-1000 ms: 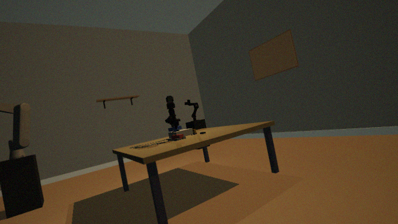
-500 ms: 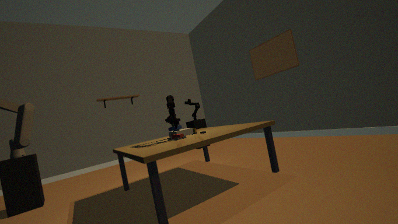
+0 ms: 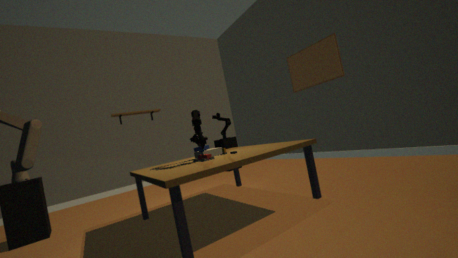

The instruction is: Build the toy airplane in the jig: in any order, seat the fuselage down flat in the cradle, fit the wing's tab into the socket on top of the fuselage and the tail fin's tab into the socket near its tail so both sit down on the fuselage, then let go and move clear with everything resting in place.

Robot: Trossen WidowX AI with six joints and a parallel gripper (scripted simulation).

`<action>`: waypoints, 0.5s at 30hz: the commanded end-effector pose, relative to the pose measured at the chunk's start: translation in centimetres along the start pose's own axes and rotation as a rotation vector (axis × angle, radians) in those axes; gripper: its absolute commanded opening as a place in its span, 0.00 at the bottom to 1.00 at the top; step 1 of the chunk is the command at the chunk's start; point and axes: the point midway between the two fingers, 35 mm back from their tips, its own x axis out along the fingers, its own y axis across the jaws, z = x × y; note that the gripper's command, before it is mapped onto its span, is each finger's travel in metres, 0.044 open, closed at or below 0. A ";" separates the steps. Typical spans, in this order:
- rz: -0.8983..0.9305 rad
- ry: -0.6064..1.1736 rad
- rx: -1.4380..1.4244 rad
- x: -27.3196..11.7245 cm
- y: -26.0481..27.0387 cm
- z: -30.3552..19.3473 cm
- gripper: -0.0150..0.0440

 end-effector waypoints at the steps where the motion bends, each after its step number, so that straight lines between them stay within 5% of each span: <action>1: -0.006 -0.003 -0.001 0.7 -0.1 0.1 0.59; 15: -0.006 -0.003 -0.001 3.0 -0.2 0.0 0.59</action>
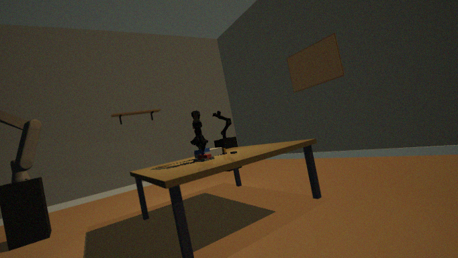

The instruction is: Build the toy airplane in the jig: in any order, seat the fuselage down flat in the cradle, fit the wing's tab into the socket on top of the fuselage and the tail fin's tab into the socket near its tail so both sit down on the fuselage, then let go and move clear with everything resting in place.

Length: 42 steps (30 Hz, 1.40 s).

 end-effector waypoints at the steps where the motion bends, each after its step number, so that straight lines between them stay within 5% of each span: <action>1: -0.005 -0.004 -0.001 0.7 -0.1 0.1 0.59; 10: -0.003 0.002 0.000 0.6 -0.1 0.0 0.53; 15: -0.003 0.002 0.000 0.6 -0.1 0.0 0.31; 31: -0.003 0.002 0.000 0.6 -0.1 0.0 1.00; 37: -0.003 0.002 0.000 0.3 -0.1 0.0 1.00; 42: -0.005 -0.003 -0.001 -6.8 0.1 0.0 1.00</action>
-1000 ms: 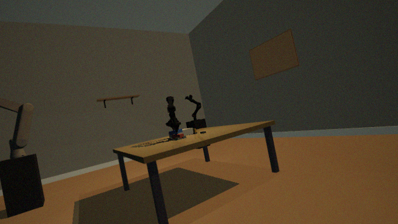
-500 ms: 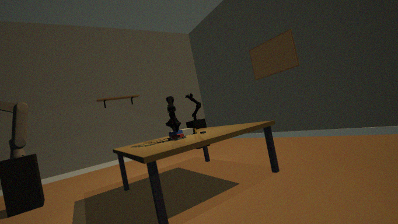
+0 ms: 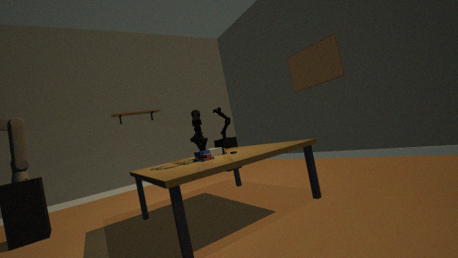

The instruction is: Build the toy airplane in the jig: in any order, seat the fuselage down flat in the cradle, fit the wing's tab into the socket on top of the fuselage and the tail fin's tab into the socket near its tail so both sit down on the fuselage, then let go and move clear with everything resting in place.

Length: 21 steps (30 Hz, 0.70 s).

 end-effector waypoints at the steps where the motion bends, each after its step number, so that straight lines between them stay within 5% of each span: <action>1: 0.034 -0.023 0.000 -5.2 0.1 0.0 1.00; 10: 0.034 -0.025 -0.064 -5.5 0.6 0.2 1.00; 21: 0.018 -0.041 -1.119 -5.6 0.7 0.2 1.00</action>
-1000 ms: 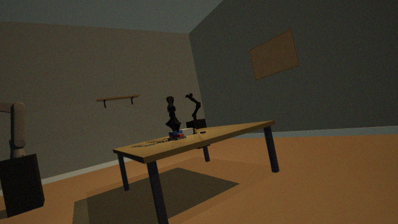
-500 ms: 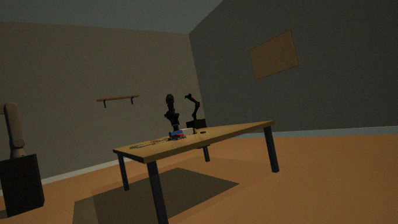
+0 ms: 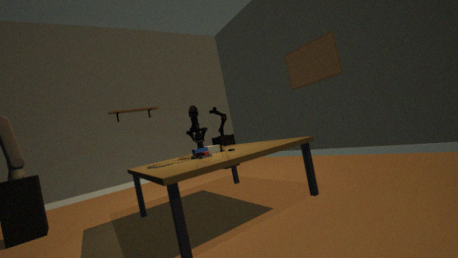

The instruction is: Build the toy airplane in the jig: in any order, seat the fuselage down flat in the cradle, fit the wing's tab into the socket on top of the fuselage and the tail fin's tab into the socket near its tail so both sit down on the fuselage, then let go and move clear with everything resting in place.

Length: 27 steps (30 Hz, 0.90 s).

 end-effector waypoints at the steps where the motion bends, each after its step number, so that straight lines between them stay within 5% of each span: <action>1: -0.006 0.004 -0.576 -0.1 0.0 0.0 1.00; 5: -0.006 0.005 -0.898 -0.1 0.0 0.0 1.00; 19: -0.005 0.005 -0.914 -0.1 0.2 -0.1 1.00; 27: 0.004 0.008 -0.914 0.0 7.0 -7.3 1.00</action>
